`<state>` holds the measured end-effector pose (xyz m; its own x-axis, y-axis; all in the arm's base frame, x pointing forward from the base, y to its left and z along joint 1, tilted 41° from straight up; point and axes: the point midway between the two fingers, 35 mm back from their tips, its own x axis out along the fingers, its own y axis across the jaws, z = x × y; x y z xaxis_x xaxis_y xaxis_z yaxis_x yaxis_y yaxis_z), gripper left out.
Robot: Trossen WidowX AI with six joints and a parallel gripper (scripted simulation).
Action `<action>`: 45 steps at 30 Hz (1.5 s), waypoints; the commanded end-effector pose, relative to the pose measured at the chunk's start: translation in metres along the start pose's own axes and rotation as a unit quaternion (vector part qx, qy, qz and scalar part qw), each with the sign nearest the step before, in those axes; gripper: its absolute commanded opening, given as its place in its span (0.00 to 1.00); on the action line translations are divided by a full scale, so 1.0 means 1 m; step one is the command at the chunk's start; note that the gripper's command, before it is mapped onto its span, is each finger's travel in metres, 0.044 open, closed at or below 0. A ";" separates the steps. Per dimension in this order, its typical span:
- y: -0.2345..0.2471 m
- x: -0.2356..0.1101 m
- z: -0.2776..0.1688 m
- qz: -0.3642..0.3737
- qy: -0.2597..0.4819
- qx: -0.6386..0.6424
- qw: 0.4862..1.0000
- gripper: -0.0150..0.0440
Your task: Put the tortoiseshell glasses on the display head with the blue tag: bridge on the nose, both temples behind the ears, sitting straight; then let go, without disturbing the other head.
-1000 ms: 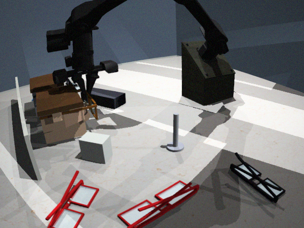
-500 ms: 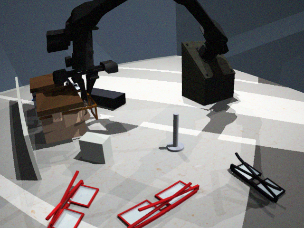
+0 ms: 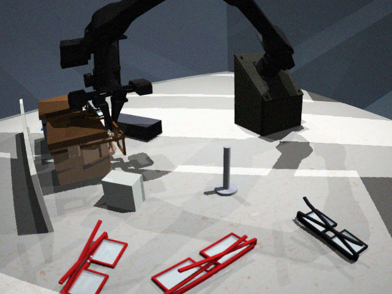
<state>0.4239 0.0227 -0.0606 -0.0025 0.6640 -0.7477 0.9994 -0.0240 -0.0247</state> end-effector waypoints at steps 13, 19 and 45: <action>0.000 0.003 0.000 0.000 0.000 0.000 1.000 0.43; 0.000 0.003 0.000 0.000 0.000 0.000 1.000 0.44; -0.039 -0.038 0.001 -0.003 -0.006 0.004 1.000 0.44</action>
<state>0.3939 0.0001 -0.0369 -0.0187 0.6592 -0.7517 0.9983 -0.0294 -0.0505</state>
